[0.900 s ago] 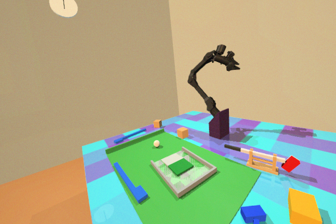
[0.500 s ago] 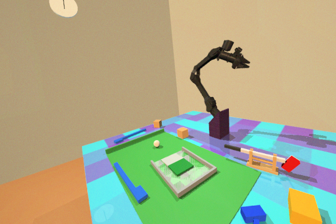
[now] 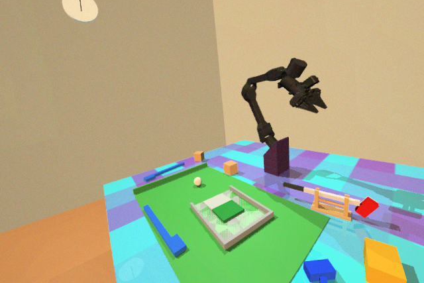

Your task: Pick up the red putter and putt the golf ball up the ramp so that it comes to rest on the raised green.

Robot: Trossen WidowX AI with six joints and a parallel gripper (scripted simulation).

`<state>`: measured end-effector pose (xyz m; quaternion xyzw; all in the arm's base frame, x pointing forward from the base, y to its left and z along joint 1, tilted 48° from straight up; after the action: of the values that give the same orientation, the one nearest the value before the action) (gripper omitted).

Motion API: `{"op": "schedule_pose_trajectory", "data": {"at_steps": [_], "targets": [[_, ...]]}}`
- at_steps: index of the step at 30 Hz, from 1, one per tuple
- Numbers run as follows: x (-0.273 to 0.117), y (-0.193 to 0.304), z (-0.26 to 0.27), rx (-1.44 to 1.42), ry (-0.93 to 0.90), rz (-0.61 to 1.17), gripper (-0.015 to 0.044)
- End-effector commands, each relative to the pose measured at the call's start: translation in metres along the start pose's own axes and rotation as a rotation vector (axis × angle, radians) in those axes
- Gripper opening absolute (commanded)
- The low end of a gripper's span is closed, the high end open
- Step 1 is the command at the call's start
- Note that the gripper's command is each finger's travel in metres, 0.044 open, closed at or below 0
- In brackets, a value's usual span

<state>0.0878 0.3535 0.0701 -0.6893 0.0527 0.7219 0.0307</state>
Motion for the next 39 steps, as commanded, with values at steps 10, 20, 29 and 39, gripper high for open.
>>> {"op": "schedule_pose_trajectory", "data": {"at_steps": [10, 20, 29, 39], "targets": [[0.119, 0.110, -0.131, -0.152, 0.077, 0.418, 0.0440], [0.149, 0.154, -0.154, -0.215, 0.024, 0.541, 0.0440], [0.164, 0.168, -0.160, -0.215, 0.025, 0.542, 0.0440], [0.180, 0.185, -0.164, -0.214, 0.025, 0.544, 0.0440]]}}
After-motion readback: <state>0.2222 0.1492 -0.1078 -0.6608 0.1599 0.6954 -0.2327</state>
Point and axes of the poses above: the point midway between the two fingers, 35 mm back from their tips, its own x axis out along the fingers, its own z axis across the jaws, y = z × x, the point moved 9 cm from there along -x, back along the fingers, and after that the axes turned 4 degrees about x, right-handed, at the moved point
